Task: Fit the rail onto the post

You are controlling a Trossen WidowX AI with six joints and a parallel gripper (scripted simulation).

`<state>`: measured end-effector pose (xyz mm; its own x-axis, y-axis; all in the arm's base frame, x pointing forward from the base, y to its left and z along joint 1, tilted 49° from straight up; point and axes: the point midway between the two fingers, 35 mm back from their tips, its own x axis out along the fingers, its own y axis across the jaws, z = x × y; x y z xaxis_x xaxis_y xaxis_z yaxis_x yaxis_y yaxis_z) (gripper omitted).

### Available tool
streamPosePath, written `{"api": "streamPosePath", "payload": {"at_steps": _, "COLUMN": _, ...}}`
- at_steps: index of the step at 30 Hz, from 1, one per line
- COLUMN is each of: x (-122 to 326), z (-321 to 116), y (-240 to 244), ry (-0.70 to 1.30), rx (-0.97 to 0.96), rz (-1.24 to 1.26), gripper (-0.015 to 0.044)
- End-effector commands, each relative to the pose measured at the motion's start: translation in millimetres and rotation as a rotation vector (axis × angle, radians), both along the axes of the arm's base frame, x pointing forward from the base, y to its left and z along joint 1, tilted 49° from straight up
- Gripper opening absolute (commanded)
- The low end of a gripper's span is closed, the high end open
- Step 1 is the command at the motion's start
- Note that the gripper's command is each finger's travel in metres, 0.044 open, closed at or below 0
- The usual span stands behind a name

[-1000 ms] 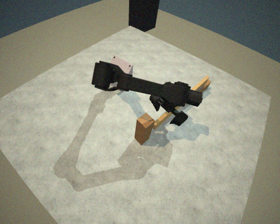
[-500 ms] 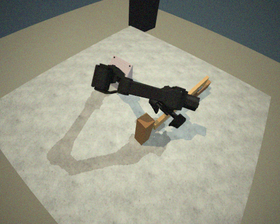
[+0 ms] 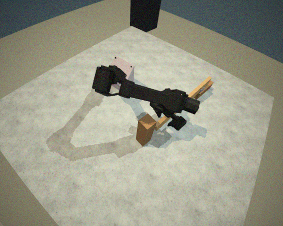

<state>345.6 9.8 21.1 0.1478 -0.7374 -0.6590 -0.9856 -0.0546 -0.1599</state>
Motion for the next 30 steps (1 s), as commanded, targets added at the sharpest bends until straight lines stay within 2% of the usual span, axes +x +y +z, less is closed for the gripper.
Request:
{"api": "streamPosePath", "payload": {"at_steps": 1, "x": 0.3, "z": 0.1, "y": -0.3, "ry": 0.000, "rx": -0.004, "rz": 0.004, "gripper": 0.0204}}
{"api": "streamPosePath", "payload": {"at_steps": 7, "x": 0.3, "z": 0.1, "y": -0.3, "ry": 0.000, "rx": -0.004, "rz": 0.004, "gripper": 0.0046}}
{"api": "streamPosePath", "payload": {"at_steps": 14, "x": 0.3, "z": 0.1, "y": -0.3, "ry": 0.000, "rx": -0.004, "rz": 0.004, "gripper": 0.0000}}
{"api": "streamPosePath", "payload": {"at_steps": 30, "x": -0.1, "z": 1.2, "y": 1.6, "ry": 0.000, "rx": -0.004, "rz": 0.004, "gripper": 0.0000}}
